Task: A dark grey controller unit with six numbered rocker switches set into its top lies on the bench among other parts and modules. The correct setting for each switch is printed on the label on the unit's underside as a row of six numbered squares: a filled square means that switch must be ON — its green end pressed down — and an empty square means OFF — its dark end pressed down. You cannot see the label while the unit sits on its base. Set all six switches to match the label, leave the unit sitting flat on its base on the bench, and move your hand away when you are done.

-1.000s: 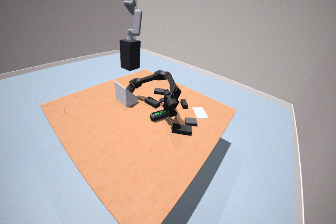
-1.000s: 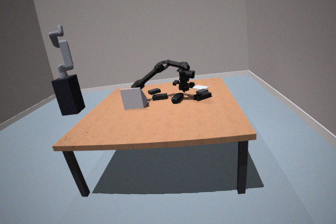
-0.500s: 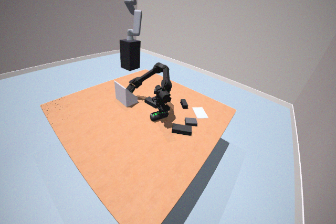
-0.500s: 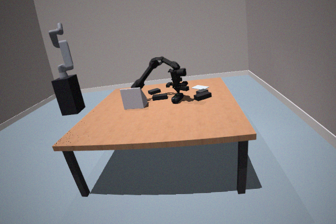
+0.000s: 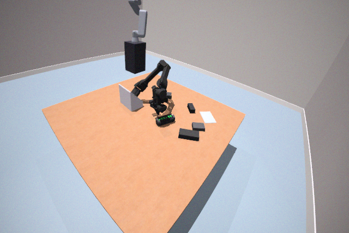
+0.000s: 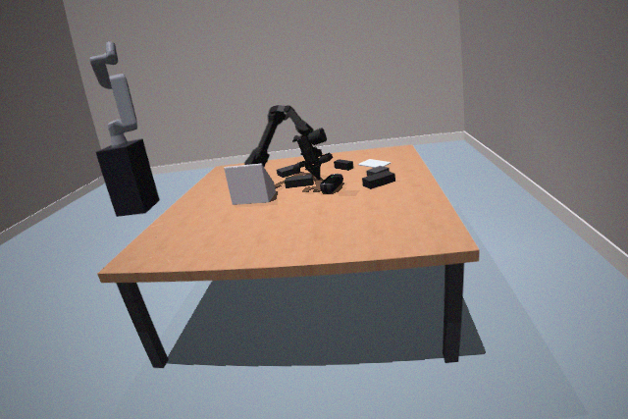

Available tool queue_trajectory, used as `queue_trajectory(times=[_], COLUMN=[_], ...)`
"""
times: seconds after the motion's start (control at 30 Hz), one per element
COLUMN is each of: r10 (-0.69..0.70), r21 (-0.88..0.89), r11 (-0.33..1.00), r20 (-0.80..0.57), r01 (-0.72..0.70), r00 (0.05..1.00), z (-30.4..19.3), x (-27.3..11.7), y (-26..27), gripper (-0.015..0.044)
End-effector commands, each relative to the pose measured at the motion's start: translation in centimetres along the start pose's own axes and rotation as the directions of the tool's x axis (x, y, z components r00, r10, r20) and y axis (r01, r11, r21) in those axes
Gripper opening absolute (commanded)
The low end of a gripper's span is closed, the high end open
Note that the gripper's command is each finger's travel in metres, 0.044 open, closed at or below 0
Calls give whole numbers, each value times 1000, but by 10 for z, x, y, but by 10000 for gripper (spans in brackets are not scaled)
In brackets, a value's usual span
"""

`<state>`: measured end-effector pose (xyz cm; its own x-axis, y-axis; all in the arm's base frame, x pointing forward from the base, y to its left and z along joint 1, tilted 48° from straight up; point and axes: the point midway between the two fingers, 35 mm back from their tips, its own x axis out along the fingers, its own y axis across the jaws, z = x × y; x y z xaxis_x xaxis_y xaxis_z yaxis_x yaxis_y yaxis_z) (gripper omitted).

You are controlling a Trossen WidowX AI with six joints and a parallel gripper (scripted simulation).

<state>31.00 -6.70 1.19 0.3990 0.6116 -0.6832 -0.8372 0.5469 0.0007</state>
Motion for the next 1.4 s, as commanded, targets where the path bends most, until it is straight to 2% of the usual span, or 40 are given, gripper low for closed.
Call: queue_trajectory(times=[0.0,1.37], r10=[-34,-33], r21=[-6,-6], r11=[999,999], r20=[-15,-12], r01=[34,33], r00=[999,999], z=[-6,-7], x=[-1,51], y=[11,25], gripper=[0,0])
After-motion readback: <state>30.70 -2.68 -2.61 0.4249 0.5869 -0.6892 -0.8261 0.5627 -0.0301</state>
